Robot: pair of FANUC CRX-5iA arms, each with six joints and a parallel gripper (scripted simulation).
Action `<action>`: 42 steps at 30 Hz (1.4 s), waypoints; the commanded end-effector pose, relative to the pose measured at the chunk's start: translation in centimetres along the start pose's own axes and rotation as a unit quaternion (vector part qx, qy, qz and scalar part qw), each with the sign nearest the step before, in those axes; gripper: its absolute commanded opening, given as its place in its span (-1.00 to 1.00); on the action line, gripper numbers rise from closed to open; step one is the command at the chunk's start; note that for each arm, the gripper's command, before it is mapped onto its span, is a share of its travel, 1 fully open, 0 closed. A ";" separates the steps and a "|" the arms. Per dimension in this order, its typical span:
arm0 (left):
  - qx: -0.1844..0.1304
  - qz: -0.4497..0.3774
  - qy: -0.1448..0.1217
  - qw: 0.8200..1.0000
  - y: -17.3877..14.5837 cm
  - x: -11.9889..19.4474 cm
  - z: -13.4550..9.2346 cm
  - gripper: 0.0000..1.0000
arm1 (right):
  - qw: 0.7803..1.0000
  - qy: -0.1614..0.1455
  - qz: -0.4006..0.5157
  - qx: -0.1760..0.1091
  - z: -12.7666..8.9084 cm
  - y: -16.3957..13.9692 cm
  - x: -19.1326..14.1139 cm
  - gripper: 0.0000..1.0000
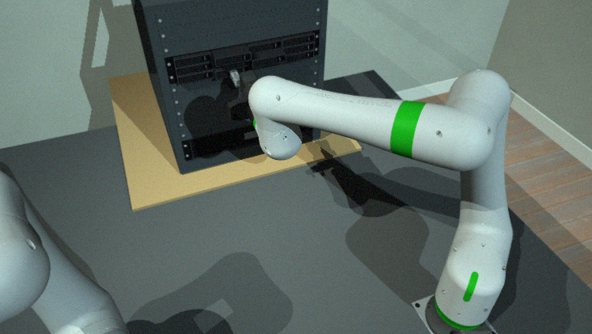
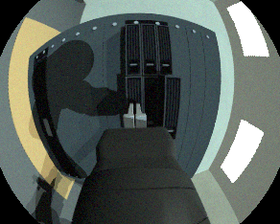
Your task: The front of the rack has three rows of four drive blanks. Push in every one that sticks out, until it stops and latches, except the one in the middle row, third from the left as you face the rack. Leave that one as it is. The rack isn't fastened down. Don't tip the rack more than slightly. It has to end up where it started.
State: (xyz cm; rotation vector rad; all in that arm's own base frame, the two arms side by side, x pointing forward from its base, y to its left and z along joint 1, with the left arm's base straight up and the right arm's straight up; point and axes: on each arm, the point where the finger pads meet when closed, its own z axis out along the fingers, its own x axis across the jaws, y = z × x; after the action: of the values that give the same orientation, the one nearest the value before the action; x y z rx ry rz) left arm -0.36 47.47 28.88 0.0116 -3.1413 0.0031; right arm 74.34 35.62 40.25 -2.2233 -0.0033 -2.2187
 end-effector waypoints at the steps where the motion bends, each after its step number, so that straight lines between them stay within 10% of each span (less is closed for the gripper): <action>1: -0.001 0.000 0.000 1.000 0.0 0.0 -0.1 1.00 | 1.000 0.001 0.001 0.000 0.0 0.0 0.2 -1.00; 42: -0.001 0.000 0.000 1.000 0.0 0.0 -0.1 1.00 | 1.000 0.001 0.001 0.000 0.6 0.0 0.2 -1.00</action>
State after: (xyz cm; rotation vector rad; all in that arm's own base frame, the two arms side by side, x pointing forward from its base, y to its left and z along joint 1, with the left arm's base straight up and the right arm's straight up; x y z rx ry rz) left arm -0.36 47.47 28.88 0.0116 -3.1413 0.0031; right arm 74.98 35.62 40.25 -2.2234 -0.0031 -2.2188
